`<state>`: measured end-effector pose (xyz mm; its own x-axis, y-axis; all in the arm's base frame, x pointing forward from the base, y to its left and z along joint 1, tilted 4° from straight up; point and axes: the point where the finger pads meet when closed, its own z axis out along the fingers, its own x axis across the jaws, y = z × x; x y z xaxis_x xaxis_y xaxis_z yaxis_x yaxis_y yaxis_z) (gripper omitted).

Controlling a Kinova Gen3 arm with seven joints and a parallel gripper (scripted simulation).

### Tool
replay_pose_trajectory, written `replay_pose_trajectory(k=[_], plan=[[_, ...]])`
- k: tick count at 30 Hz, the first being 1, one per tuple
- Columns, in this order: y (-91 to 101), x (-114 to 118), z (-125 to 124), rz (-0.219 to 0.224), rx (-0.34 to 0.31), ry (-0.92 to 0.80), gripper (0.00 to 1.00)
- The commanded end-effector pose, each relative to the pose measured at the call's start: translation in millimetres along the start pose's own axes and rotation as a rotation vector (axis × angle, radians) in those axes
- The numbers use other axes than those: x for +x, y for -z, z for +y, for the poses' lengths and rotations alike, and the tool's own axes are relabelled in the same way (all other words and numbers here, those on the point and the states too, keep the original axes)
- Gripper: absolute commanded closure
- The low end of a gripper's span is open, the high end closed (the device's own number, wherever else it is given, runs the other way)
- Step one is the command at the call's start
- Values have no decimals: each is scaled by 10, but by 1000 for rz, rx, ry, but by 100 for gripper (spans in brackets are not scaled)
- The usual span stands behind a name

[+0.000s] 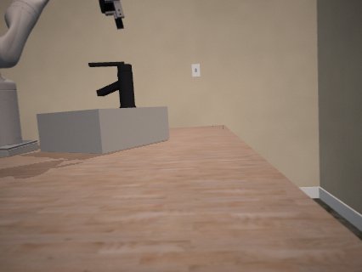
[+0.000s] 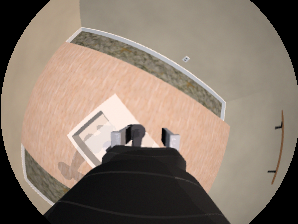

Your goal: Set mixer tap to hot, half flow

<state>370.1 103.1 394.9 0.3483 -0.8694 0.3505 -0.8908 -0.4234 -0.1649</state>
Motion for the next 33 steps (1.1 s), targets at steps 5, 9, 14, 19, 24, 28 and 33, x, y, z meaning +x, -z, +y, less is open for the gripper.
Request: replay_pose_trajectory(k=[5,9,14,19,24,28,33], plan=[[-13,33,16,-13,0,-10,0],[-89,40,146,-49,-23,-29,0],[-156,40,266,-83,-44,-45,0],[-156,40,266,-83,-44,-45,0],[-215,34,376,-114,-63,-60,0],[-215,34,376,-114,-63,-60,0],[-266,23,475,-143,-80,-73,0]])
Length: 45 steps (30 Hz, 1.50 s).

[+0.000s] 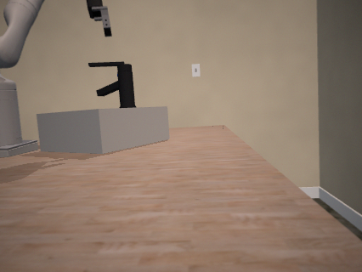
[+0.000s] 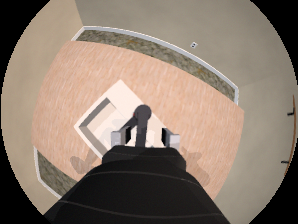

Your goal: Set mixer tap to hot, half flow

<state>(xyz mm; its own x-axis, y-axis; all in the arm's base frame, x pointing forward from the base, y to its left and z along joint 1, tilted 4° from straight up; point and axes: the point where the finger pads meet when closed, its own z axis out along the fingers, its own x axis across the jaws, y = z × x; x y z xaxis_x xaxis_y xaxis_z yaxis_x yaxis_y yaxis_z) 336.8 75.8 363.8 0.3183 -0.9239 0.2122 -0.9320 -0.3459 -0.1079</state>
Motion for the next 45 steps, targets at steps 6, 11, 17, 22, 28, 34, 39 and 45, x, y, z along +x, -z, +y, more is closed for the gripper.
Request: replay_pose_trajectory(k=[6,11,17,22,28,34,39,45], plan=[[-6,13,10,-7,0,-5,0],[-58,13,95,-33,-16,-17,0],[-103,9,171,-56,-30,-26,0],[-141,4,236,-76,-42,-35,0],[-172,-2,291,-93,-52,-42,0],[-198,-8,337,-108,-61,-47,0],[-218,-14,375,-119,-67,-52,0],[-245,-23,425,-135,-77,-58,0]])
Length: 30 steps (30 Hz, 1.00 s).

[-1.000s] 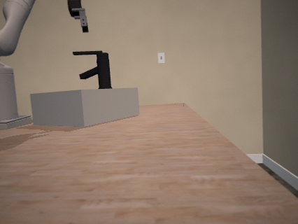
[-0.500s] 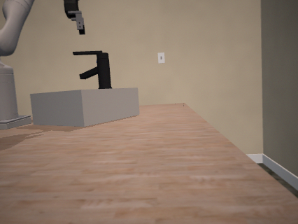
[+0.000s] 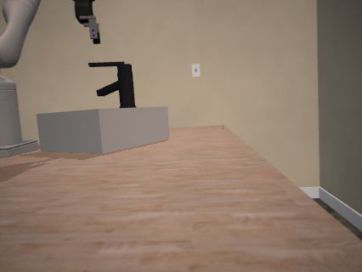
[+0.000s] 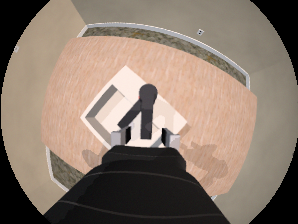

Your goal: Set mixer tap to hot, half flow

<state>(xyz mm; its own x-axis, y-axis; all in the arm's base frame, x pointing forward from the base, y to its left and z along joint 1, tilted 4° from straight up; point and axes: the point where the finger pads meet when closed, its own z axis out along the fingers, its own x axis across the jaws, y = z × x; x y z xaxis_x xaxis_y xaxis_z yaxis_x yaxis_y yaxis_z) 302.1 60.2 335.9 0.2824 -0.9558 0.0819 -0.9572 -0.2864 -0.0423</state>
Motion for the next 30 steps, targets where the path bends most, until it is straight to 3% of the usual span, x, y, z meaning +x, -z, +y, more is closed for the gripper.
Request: replay_pose_trajectory(k=[1,14,15,30], plan=[[-9,4,17,-7,-2,-4,0],[-28,2,47,-17,-8,-7,0],[-28,2,47,-17,-8,-7,100],[-28,2,47,-17,-8,-7,100]])
